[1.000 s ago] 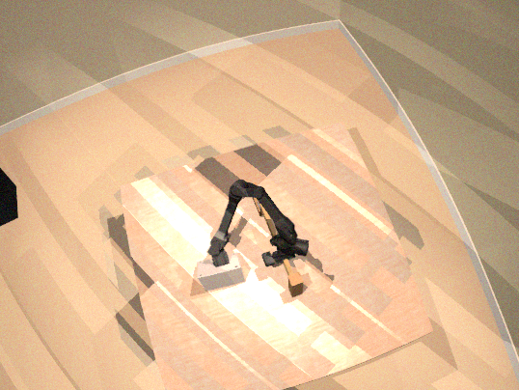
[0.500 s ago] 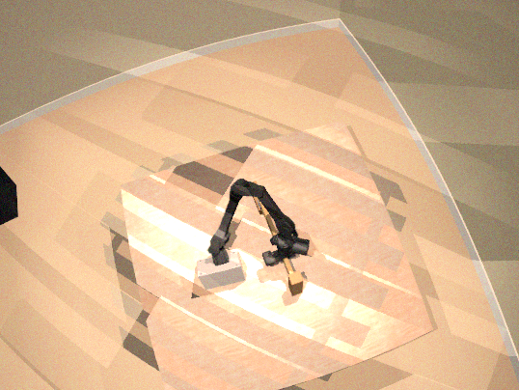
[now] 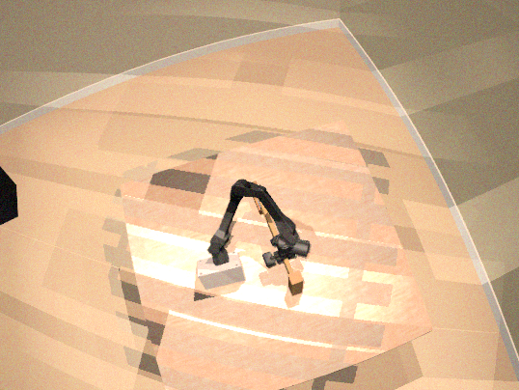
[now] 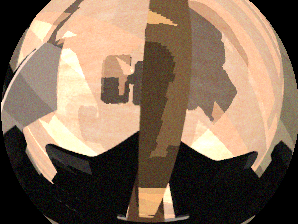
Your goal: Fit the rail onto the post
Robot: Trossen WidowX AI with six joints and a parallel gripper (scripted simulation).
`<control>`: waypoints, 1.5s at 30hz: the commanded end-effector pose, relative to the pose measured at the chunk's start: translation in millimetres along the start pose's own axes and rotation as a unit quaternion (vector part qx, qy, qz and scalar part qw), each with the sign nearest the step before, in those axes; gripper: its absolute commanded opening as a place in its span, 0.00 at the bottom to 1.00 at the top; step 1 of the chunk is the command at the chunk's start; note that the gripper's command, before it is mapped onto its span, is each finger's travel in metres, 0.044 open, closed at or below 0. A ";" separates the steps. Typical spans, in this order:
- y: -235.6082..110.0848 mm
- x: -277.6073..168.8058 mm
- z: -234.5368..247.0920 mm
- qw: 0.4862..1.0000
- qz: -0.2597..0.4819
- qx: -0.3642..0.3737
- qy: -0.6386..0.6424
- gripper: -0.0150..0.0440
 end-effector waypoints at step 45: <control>-30.0 25.4 5.2 1.000 0.001 -0.004 0.000 1.00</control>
Point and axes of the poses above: the point midway between the two fingers, 35 mm back from their tips, its own y axis out along the fingers, its own z axis across the jaws, x = y × z, the point moved 6 cm from there along -y, back along the fingers, and after that the axes turned 10 degrees about y, right-handed, at the moved point
